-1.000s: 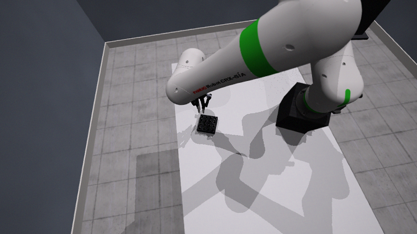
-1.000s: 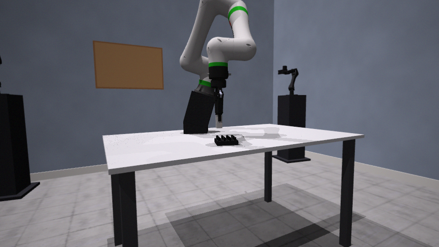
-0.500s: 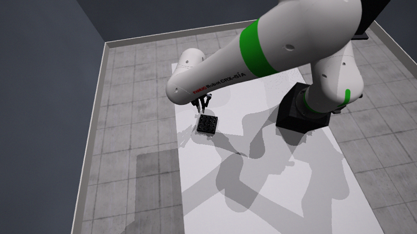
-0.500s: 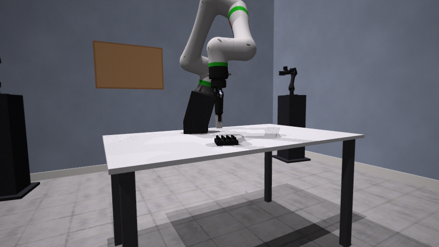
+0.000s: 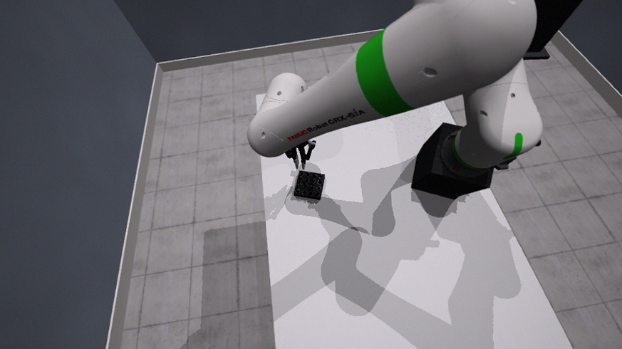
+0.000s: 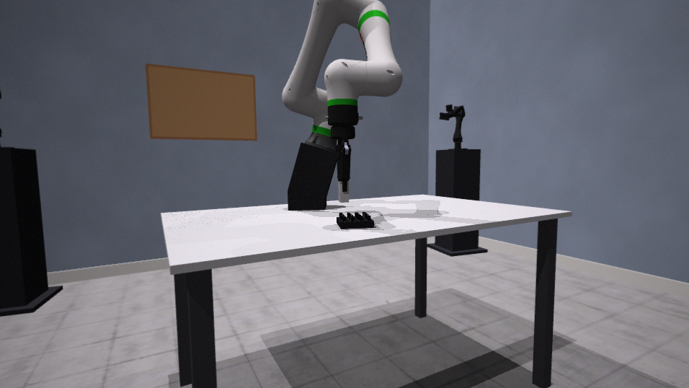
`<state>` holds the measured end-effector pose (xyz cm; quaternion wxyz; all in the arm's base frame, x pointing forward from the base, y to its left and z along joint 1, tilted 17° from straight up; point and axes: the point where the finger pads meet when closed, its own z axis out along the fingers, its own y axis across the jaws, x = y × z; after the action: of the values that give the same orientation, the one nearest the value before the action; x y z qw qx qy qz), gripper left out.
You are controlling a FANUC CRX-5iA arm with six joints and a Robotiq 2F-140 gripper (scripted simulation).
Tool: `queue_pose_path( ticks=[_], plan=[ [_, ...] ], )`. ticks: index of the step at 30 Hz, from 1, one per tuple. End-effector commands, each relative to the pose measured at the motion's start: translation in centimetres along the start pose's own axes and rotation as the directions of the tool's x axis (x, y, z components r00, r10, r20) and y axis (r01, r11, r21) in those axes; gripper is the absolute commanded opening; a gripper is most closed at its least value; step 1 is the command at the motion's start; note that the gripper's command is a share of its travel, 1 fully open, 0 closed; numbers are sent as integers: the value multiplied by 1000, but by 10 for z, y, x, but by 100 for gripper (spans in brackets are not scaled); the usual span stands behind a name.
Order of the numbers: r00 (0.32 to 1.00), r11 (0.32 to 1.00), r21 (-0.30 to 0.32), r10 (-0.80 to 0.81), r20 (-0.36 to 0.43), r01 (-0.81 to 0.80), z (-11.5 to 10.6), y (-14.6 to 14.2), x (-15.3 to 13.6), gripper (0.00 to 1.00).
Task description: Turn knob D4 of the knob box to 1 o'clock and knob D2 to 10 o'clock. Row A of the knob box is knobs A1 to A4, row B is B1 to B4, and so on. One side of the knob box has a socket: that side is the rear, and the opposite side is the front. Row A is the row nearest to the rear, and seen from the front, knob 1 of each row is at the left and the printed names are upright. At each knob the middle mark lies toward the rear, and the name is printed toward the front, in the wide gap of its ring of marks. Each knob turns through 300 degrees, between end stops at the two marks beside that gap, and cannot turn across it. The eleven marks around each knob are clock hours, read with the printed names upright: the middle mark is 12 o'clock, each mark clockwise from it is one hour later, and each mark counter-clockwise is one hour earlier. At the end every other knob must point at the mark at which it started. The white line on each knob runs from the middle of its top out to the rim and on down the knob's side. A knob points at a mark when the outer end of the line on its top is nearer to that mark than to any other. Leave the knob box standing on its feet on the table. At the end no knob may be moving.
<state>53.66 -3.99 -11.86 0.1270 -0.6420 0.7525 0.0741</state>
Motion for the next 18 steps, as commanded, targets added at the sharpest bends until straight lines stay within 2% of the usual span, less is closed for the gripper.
queue_pose_path(
  ticks=[1, 18],
  plan=[
    [1000, 1000, 0, 0, 0, 0, 1, 0, 0, 12],
    [1000, 1000, 0, 0, 0, 0, 18, 0, 0, 12]
  ],
)
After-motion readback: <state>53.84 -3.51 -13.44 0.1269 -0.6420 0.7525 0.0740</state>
